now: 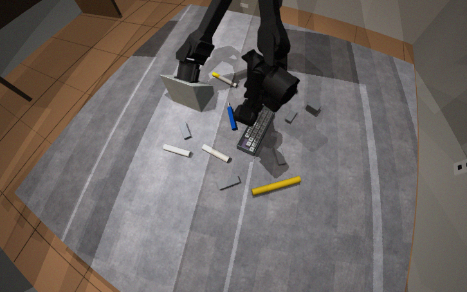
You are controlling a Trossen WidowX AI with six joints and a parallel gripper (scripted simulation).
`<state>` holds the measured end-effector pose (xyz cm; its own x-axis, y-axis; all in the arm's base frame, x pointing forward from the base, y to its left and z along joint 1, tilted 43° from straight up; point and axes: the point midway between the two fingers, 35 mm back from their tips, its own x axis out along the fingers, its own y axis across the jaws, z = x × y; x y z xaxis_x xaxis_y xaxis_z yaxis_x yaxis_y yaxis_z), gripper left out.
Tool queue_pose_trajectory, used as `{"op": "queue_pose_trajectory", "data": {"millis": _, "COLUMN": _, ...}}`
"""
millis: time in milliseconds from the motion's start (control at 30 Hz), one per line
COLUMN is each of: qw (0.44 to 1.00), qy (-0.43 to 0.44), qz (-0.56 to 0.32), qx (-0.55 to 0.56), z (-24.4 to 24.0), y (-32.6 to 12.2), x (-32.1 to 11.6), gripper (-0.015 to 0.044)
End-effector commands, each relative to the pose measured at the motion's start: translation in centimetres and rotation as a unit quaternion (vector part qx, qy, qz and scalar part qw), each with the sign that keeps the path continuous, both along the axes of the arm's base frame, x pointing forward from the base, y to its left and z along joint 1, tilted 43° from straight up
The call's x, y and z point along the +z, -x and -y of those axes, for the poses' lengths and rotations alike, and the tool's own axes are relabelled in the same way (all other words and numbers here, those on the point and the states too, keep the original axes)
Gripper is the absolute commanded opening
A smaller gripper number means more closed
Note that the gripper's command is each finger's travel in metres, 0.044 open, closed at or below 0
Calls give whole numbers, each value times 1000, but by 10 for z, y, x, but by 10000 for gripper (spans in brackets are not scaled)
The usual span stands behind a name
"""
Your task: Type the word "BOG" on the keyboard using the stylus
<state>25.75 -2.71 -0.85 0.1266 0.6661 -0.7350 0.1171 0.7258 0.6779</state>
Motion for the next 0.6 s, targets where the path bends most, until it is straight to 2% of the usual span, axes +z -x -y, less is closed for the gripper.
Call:
{"op": "queue_pose_trajectory", "data": {"millis": 0, "qw": 1000, "qy": -4, "qz": -2, "qx": -1, "z": -3, "y": 1, "x": 1, "gripper": 0}}
{"op": "queue_pose_trajectory", "data": {"millis": 133, "qw": 1000, "qy": -3, "qz": -2, "qx": -1, "z": -1, "y": 1, "x": 3, "gripper": 0}}
{"op": "queue_pose_trajectory", "data": {"millis": 300, "qw": 1000, "qy": -2, "qz": -3, "qx": -1, "z": 36, "y": 8, "x": 43, "gripper": 0}}
{"op": "queue_pose_trajectory", "data": {"millis": 567, "qw": 1000, "qy": -3, "qz": 0, "qx": -6, "z": 34, "y": 6, "x": 40, "gripper": 0}}
